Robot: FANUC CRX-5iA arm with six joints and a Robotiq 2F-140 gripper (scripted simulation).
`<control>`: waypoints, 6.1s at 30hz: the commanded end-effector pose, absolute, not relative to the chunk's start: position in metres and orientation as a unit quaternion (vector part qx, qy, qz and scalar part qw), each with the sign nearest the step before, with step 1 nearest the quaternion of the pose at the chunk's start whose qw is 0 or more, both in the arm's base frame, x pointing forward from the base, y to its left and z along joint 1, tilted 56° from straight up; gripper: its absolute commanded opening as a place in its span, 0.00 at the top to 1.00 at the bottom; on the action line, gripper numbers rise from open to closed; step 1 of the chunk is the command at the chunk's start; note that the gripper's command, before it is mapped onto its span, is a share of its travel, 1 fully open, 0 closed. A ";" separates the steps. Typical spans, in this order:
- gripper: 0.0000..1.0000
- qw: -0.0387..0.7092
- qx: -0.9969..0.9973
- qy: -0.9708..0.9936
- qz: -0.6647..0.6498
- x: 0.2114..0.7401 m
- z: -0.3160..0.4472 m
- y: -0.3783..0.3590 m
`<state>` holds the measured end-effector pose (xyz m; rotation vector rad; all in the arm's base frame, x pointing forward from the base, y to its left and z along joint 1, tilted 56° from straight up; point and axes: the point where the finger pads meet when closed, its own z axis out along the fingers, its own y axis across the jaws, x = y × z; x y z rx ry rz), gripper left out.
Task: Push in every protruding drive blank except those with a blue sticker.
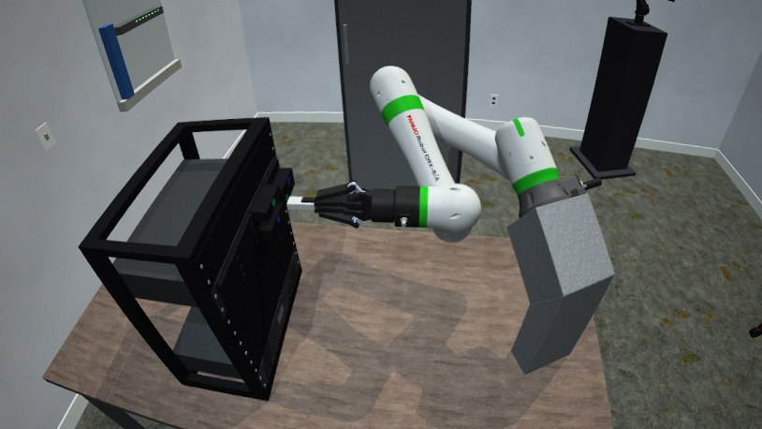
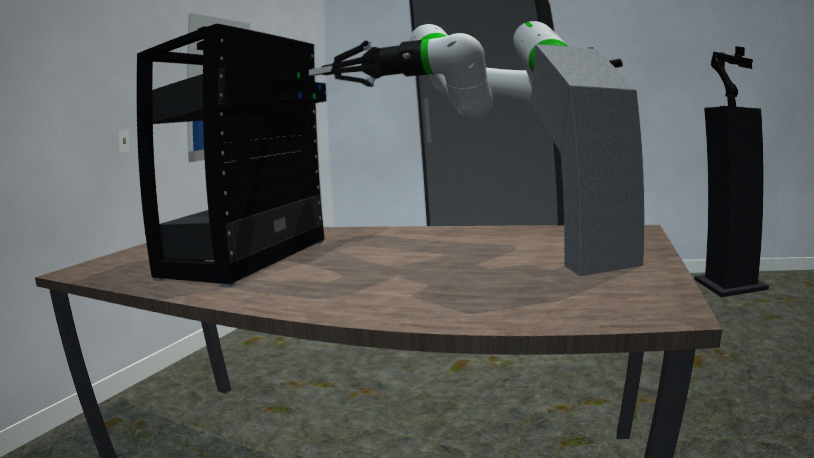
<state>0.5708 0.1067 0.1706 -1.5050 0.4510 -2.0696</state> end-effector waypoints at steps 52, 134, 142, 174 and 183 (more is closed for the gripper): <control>1.00 0.268 -0.558 0.167 -0.767 0.608 0.183 0.109; 1.00 0.268 -0.558 0.167 -0.767 0.633 0.192 0.110; 1.00 0.268 -0.558 0.167 -0.767 0.636 0.193 0.110; 1.00 0.268 -0.558 0.167 -0.767 0.639 0.194 0.110; 1.00 0.268 -0.558 0.167 -0.767 0.640 0.194 0.110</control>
